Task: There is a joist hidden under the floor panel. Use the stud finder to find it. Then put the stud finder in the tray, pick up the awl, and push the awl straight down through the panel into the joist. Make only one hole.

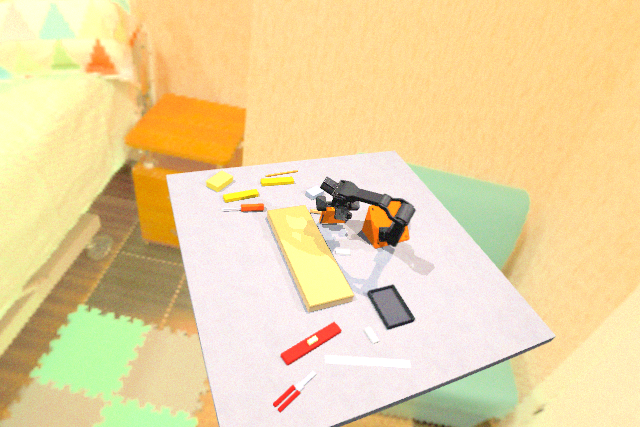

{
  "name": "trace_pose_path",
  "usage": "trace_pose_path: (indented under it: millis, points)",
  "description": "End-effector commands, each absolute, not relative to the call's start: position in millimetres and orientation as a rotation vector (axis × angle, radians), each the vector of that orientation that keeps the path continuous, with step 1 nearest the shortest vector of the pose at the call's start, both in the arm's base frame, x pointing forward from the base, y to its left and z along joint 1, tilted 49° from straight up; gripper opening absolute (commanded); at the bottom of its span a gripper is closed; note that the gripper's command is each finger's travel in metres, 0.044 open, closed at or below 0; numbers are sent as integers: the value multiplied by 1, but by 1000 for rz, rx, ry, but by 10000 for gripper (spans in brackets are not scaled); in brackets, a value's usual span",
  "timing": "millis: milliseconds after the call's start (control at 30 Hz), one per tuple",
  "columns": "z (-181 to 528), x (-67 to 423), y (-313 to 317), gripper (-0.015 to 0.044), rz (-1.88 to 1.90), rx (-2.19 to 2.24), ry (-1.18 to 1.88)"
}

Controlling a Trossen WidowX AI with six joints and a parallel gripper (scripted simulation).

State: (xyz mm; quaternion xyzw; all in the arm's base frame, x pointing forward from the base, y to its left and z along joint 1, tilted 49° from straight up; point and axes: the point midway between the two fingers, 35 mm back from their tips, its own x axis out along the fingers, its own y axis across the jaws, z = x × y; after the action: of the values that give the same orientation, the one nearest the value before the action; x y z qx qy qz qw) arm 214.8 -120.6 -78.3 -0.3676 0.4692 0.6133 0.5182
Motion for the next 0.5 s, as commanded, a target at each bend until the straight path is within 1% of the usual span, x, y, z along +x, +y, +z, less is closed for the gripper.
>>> trace_pose_path:
  millis: [0,467]
  points:
    - [-78,214,-120,0,1454,-915,1160]
    - [-78,214,-117,0,1425,-997,1236]
